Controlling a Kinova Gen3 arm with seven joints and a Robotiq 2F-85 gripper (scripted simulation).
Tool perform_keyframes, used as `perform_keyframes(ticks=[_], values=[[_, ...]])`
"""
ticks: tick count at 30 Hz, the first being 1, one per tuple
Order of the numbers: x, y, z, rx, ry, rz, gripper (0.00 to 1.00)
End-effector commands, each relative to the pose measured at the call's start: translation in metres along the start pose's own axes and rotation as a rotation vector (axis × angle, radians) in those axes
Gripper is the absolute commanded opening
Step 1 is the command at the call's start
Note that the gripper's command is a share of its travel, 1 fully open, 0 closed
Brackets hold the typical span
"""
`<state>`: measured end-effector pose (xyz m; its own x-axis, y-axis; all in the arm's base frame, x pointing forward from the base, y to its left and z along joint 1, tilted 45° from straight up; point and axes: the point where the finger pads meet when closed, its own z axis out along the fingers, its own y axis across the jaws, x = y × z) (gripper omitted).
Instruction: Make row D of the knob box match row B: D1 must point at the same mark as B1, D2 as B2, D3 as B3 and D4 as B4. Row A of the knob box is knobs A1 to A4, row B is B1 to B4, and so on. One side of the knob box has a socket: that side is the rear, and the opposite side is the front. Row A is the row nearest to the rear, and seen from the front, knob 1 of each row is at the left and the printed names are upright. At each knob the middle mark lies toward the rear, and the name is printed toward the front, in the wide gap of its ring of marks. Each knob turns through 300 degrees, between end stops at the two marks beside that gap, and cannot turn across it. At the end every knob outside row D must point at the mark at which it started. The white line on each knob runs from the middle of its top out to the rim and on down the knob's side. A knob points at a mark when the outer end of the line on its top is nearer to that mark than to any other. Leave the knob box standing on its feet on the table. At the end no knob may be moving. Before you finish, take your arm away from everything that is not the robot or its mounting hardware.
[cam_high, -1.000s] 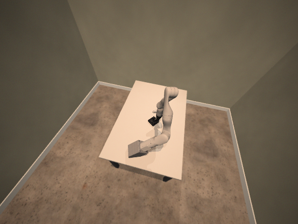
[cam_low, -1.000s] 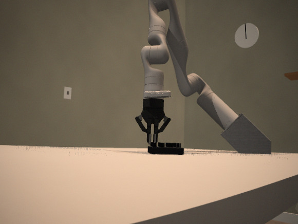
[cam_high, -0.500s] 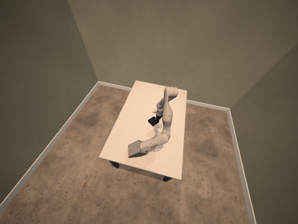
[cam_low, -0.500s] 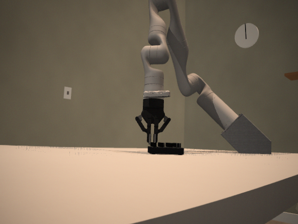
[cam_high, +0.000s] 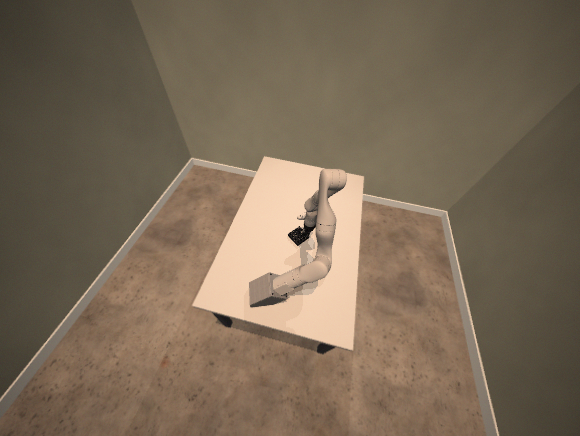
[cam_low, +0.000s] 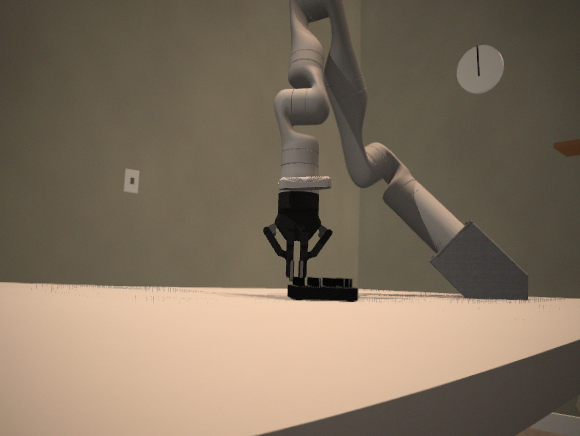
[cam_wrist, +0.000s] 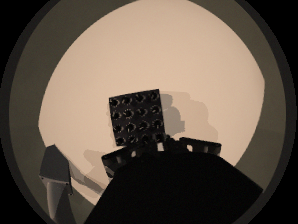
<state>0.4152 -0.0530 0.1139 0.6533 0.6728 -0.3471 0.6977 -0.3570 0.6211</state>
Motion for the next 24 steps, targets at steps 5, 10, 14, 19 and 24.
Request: perform_keyframes(ticks=[5, 10, 14, 19, 24], values=[[0.0006, 0.0001, -0.0003, -0.001, 0.001, 0.000, 0.08], [0.0006, 0.0001, -0.0003, -0.001, 0.001, 0.000, 0.19], [0.0006, 0.0001, -0.0003, -0.001, 0.001, 0.000, 0.19], [0.0006, 0.0001, -0.0003, -0.001, 0.001, 0.000, 0.19], [0.0006, 0.0001, -0.0003, -0.001, 0.001, 0.000, 0.19]])
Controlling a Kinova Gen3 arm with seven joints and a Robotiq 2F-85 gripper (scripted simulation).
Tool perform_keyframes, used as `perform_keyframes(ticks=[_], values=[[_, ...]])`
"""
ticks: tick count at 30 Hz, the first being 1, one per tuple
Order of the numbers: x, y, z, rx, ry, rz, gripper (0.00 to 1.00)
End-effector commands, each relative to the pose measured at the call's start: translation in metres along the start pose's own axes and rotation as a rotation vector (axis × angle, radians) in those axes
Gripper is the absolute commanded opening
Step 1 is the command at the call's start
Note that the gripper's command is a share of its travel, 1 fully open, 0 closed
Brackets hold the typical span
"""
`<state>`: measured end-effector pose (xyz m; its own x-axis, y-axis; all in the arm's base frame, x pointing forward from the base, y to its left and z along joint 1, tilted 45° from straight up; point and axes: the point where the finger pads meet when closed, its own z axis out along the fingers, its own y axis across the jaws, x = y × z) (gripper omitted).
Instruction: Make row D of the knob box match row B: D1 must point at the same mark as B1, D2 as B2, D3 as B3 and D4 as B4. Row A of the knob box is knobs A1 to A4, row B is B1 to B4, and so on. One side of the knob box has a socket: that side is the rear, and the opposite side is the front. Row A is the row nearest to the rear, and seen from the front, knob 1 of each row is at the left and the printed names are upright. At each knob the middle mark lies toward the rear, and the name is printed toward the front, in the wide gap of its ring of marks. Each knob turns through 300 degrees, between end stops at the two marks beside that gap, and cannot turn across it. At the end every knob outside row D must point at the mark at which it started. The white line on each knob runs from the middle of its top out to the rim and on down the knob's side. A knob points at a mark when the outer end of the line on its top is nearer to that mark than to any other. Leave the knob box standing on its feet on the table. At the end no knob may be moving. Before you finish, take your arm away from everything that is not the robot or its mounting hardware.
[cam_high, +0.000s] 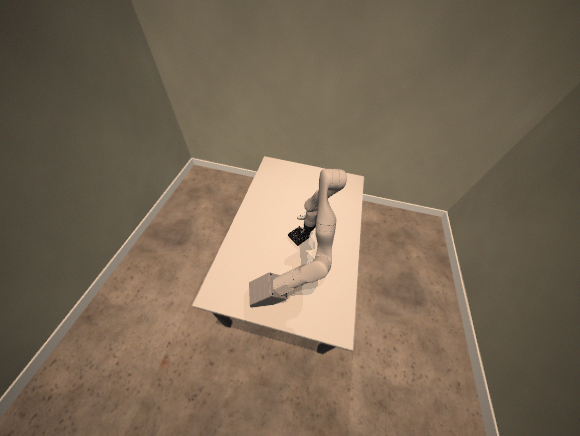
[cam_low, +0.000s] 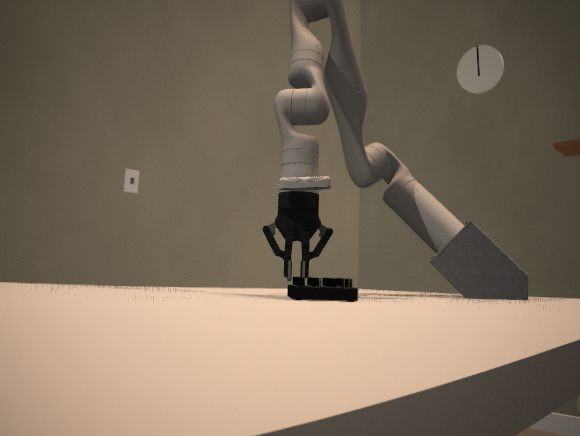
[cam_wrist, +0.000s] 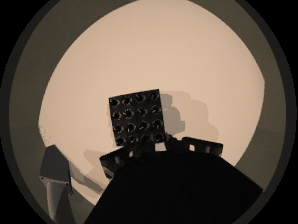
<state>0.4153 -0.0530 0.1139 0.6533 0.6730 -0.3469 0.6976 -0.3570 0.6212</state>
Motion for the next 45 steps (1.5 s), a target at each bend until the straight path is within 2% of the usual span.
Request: perform_keyframes(ticks=[1, 12, 26, 45], values=[[0.000, 0.000, 0.000, 0.000, 0.001, 0.000, 0.19], [0.000, 0.000, -0.004, 0.000, 0.001, 0.000, 0.19], [0.000, 0.000, -0.037, 0.000, 0.001, 0.000, 0.19], [0.000, 0.000, -0.038, 0.000, 0.001, 0.000, 0.19]])
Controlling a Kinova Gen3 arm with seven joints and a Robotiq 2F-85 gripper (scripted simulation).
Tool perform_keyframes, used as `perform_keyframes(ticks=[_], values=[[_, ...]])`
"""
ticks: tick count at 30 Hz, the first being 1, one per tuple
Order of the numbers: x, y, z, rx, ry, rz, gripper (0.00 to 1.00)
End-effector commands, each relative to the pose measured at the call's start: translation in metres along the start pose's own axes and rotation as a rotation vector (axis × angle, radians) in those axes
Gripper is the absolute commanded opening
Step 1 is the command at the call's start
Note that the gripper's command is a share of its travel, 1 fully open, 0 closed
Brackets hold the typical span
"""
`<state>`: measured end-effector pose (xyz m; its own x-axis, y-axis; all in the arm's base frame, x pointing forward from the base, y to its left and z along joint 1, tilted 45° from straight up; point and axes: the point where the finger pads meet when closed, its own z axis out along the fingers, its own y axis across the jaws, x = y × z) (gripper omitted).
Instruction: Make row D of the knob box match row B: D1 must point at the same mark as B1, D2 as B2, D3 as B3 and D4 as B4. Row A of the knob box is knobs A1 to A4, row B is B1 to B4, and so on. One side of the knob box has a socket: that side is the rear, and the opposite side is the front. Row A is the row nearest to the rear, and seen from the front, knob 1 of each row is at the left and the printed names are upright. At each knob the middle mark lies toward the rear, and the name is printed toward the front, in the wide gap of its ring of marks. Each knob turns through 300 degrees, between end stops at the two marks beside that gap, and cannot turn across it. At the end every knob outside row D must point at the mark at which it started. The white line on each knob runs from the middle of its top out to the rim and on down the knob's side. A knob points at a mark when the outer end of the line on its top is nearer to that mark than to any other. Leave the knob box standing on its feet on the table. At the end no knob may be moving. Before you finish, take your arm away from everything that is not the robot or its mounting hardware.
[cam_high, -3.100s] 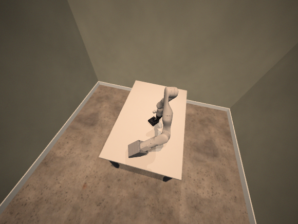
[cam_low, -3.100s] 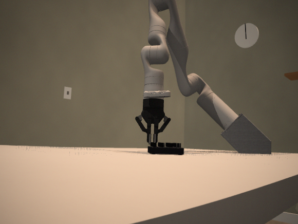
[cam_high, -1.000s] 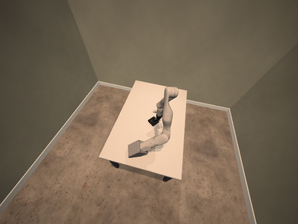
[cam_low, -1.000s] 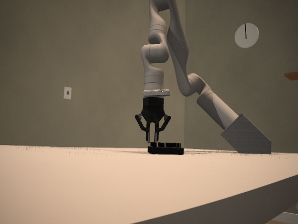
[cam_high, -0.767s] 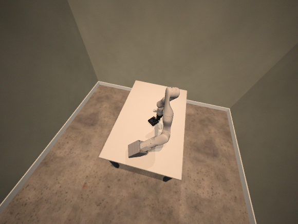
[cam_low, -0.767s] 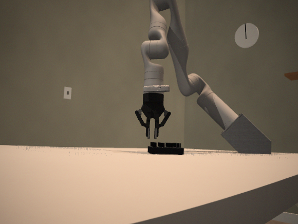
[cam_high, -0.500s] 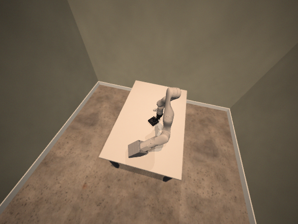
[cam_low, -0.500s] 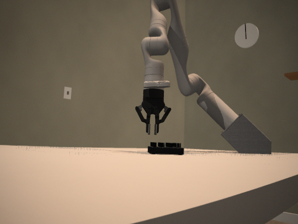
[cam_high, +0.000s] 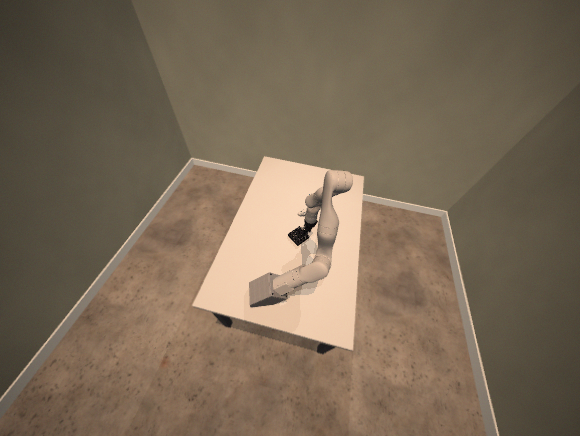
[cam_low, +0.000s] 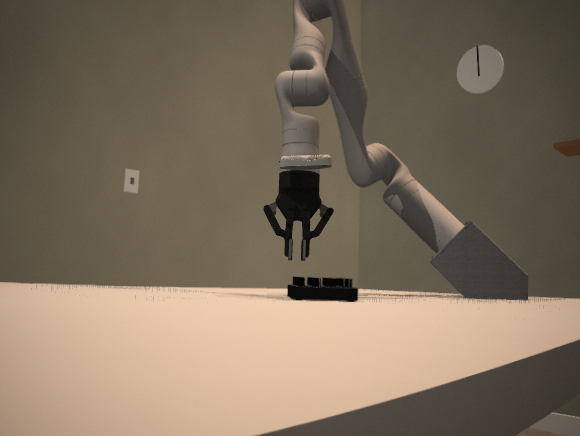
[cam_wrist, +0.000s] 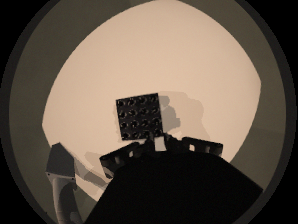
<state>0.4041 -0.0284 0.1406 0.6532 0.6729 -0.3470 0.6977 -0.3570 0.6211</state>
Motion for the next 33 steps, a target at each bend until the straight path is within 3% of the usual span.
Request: perform_keyframes(ticks=[1, 17, 33], values=[[0.0005, 0.0000, -0.0004, 0.000, 0.001, -0.001, 0.19], [0.0005, -0.0001, -0.0014, 0.000, 0.001, -0.096, 0.19], [0.0007, -0.0006, -0.0055, 0.000, 0.001, -0.461, 0.19]])
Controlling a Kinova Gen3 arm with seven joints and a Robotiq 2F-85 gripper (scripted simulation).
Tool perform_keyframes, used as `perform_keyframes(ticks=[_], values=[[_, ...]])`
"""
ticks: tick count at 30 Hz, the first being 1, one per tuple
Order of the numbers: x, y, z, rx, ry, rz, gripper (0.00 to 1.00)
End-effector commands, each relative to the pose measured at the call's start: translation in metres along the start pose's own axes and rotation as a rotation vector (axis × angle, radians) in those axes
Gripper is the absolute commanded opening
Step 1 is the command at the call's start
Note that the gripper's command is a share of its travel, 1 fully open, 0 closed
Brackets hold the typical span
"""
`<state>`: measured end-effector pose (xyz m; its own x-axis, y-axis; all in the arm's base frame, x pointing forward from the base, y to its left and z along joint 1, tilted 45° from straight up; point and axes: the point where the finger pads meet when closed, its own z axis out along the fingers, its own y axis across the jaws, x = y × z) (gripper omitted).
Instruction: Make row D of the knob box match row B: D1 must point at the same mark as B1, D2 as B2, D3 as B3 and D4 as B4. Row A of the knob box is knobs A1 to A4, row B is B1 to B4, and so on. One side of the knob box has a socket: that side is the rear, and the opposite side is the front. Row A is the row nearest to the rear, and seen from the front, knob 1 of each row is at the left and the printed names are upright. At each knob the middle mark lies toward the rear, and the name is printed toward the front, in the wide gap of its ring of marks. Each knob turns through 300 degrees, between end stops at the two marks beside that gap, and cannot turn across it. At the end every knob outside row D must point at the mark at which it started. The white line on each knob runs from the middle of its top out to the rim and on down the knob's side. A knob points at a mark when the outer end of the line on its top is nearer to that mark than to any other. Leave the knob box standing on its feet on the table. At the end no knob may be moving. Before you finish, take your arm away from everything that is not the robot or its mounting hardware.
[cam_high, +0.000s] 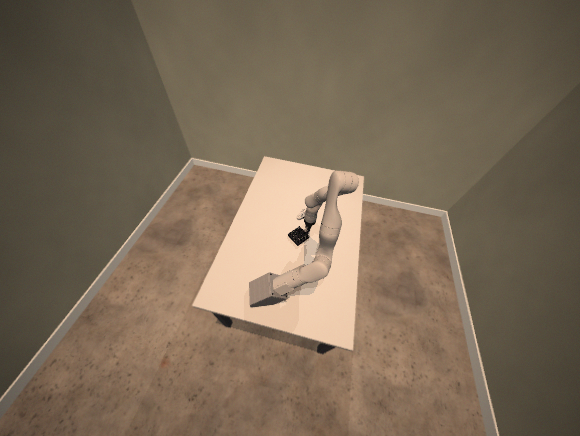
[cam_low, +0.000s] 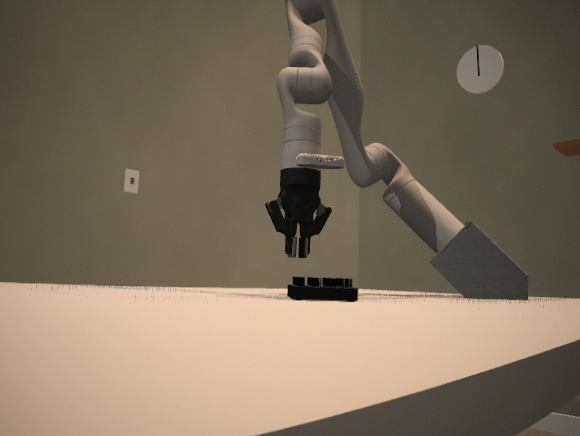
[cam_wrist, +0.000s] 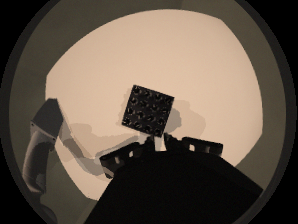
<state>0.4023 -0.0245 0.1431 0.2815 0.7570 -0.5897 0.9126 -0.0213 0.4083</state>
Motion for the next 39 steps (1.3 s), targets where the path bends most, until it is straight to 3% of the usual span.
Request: perform_keyframes(ticks=[1, 16, 18, 33, 39], values=[[0.000, 0.000, -0.001, 0.005, 0.007, -0.006, 0.19], [0.000, 0.000, -0.007, 0.003, 0.008, -0.538, 0.19], [0.000, 0.000, -0.007, 0.003, 0.008, -0.538, 0.19], [0.000, 0.000, -0.013, 0.000, 0.009, -0.993, 0.19], [0.000, 0.000, -0.014, -0.001, 0.009, -1.074, 0.19]])
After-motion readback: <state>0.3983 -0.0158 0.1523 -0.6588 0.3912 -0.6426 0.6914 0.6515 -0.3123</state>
